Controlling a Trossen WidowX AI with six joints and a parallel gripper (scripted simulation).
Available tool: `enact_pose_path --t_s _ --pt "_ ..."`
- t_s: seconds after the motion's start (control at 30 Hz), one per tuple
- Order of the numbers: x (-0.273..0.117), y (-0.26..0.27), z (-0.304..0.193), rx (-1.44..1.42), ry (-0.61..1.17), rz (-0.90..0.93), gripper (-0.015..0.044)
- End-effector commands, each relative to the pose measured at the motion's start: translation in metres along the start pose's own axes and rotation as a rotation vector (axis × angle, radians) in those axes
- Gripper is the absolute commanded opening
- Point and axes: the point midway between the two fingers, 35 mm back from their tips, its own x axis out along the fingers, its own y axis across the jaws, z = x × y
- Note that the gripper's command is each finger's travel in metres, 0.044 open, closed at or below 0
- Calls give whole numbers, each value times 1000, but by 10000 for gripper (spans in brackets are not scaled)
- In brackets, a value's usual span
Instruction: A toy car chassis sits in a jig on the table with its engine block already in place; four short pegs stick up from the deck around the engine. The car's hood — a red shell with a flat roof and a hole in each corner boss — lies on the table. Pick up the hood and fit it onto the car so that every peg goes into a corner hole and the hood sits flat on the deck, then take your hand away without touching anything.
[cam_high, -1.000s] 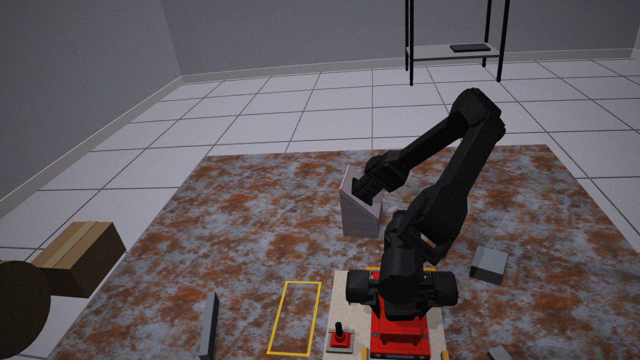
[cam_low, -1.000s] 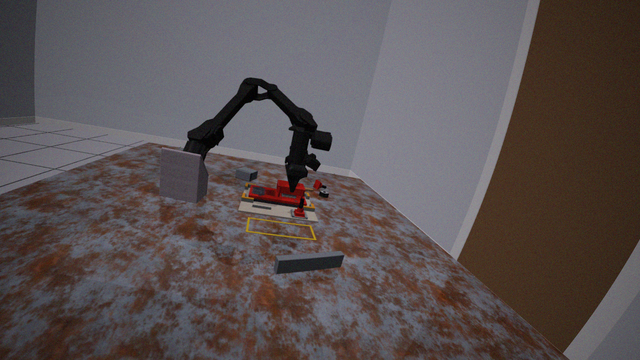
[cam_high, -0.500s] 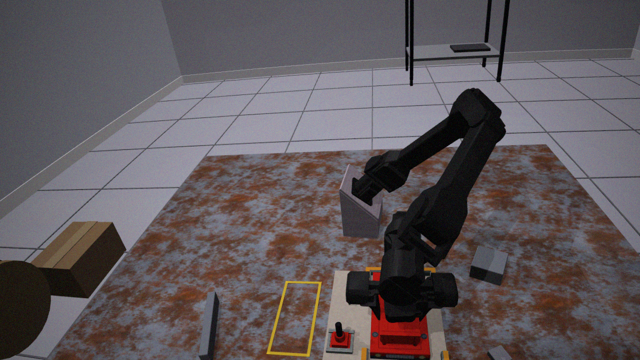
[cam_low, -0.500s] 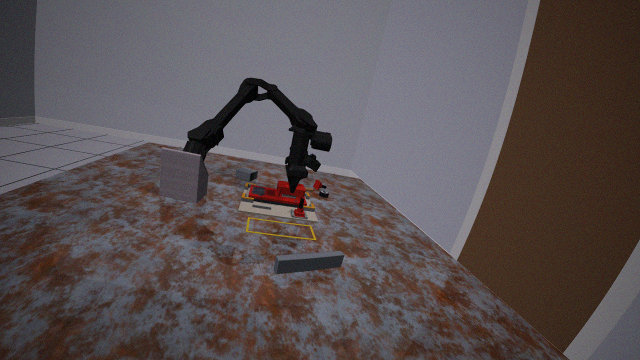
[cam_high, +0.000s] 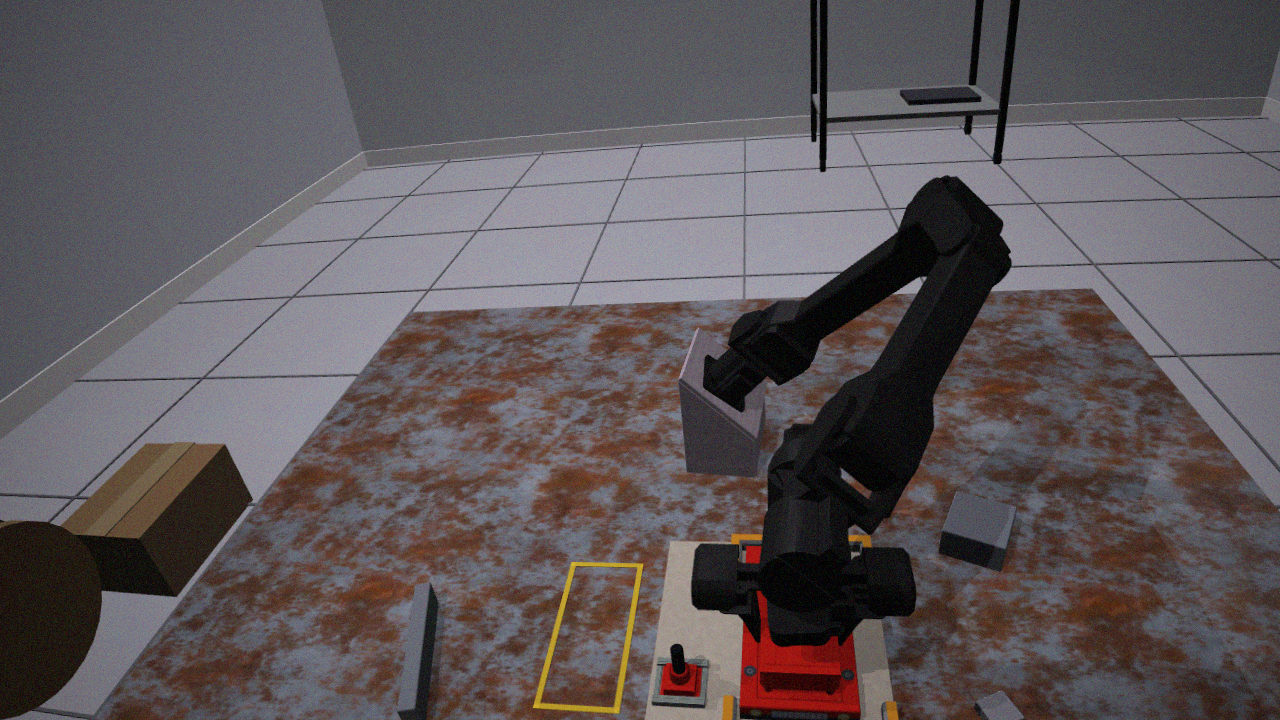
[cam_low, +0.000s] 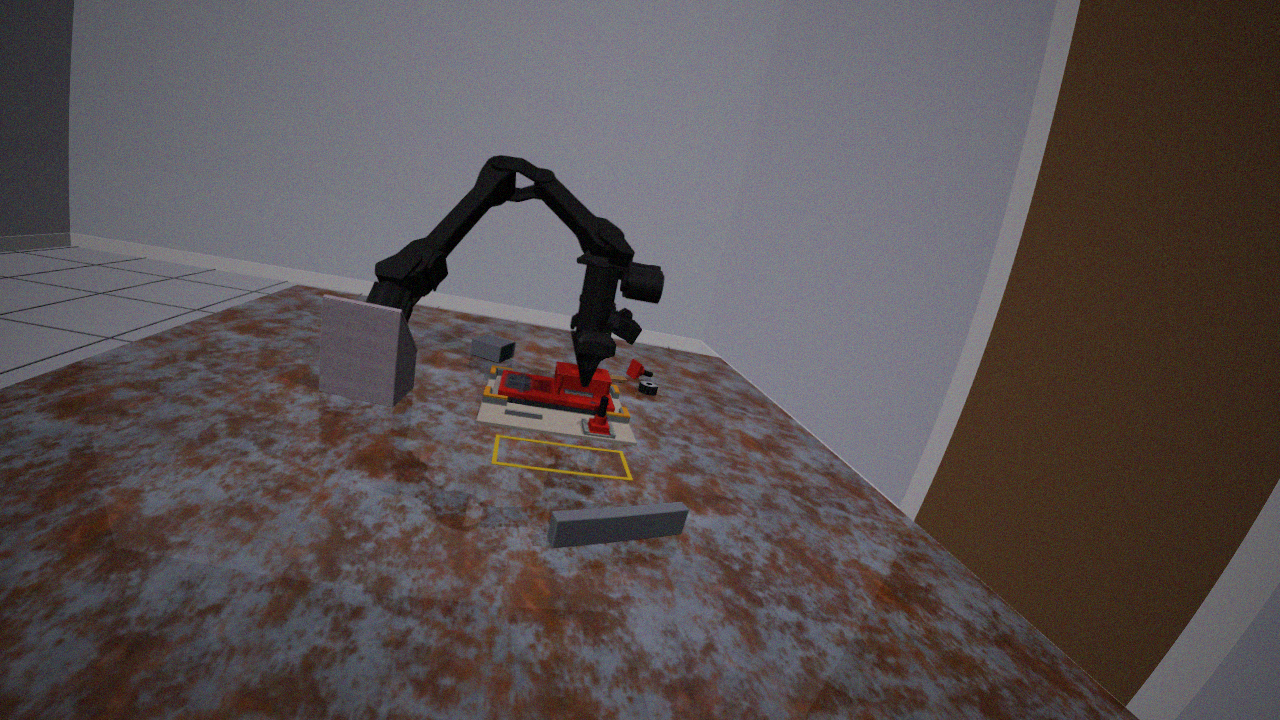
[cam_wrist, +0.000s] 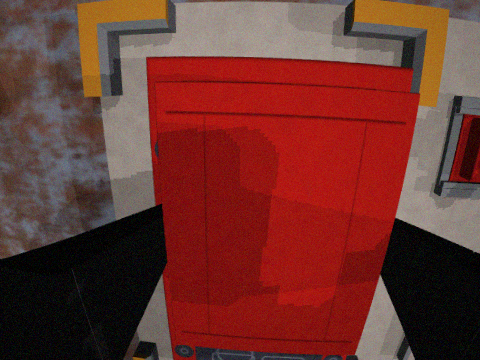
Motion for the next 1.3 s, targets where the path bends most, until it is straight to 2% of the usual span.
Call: enact_pose_path --t_s 0.0,0.67,1.2,1.27 --pt "7 1 -2 -3 11 2 0" --pt "10 2 1 -6 7 3 0" --pt "11 2 1 -6 8 3 420" --pt "11 2 1 -6 8 3 440"
